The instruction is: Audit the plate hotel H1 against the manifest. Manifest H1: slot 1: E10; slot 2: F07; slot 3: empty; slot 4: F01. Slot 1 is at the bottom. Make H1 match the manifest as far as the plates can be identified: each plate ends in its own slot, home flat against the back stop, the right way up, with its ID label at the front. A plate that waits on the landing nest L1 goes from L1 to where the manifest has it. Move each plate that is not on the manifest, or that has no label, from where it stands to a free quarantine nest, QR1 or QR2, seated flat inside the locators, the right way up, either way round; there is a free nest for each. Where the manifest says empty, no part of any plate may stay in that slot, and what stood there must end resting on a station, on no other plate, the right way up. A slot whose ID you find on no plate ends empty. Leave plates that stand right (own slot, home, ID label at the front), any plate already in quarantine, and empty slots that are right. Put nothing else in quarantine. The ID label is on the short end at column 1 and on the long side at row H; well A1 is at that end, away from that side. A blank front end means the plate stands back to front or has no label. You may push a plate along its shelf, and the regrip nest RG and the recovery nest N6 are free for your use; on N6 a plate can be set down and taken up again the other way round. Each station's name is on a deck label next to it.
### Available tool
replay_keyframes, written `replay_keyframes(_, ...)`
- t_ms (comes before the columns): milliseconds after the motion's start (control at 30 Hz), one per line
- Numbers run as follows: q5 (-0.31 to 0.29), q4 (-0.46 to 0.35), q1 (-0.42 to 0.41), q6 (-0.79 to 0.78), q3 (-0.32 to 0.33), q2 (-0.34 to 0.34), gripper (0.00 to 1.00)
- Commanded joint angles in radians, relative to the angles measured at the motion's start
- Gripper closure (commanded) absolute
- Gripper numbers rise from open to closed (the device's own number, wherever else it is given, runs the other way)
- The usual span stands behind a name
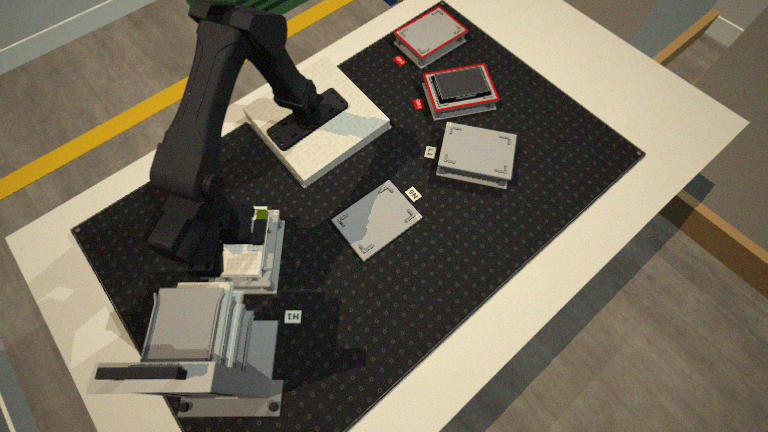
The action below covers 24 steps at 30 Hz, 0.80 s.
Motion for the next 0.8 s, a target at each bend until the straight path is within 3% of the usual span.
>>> replay_keyframes(0,0.001,-0.055,-0.002,-0.001,0.039,-0.014,0.0)
replay_keyframes(233,0.0,-0.142,-0.005,-0.003,0.117,-0.022,0.0)
replay_keyframes(367,0.0,-0.142,-0.004,-0.003,0.116,-0.022,0.0)
replay_keyframes(767,0.0,-0.269,-0.008,-0.007,0.245,-0.021,0.0)
